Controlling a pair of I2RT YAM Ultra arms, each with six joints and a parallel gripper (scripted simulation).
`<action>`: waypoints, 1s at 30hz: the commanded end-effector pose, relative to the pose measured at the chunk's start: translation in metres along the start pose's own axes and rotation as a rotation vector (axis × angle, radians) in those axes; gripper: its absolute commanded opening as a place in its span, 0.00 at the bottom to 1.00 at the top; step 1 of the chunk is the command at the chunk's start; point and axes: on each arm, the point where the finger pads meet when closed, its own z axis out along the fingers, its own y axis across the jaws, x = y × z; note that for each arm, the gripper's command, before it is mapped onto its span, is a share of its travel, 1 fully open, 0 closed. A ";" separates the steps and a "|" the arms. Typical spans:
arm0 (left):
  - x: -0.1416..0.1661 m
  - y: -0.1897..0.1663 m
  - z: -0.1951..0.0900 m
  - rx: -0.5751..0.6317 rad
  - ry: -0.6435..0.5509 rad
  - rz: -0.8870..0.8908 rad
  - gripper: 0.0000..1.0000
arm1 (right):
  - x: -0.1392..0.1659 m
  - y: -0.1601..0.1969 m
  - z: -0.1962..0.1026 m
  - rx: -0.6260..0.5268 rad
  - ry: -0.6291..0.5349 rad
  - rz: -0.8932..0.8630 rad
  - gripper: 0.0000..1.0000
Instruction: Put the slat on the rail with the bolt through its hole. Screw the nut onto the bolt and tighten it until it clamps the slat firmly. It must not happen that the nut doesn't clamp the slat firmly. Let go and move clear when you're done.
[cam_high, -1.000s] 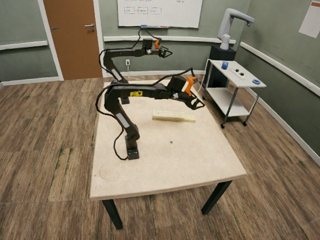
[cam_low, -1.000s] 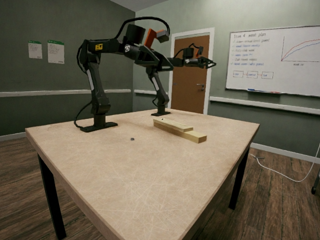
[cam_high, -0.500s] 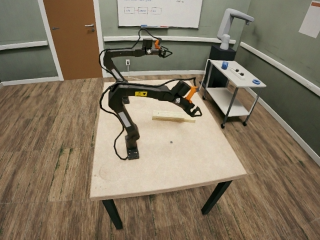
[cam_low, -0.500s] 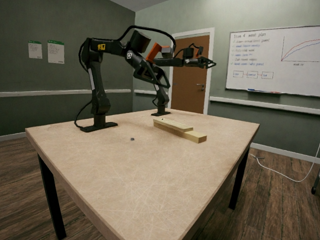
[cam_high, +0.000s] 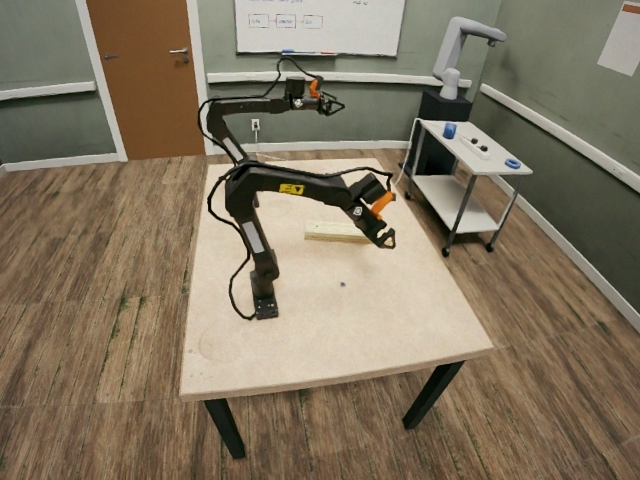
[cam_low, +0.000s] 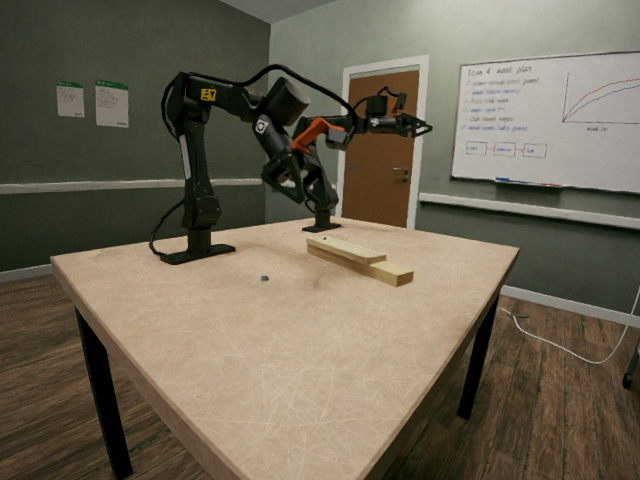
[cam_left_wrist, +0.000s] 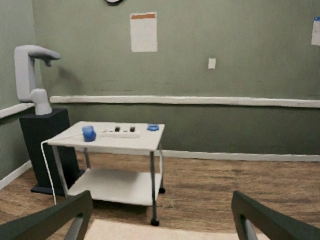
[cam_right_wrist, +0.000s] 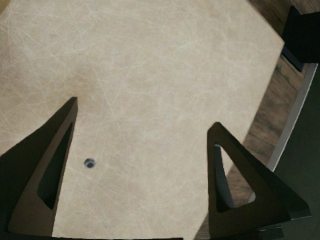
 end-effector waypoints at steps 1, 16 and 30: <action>-0.012 0.001 -0.004 0.002 -0.038 0.001 1.00 | 0.031 0.005 0.011 -0.030 0.119 -0.032 1.00; -0.012 0.001 -0.004 0.002 -0.038 0.001 1.00 | 0.093 0.018 0.021 -0.114 0.378 -0.102 1.00; -0.012 0.001 -0.004 0.002 -0.038 0.001 1.00 | 0.150 0.031 0.015 -0.222 0.630 -0.166 1.00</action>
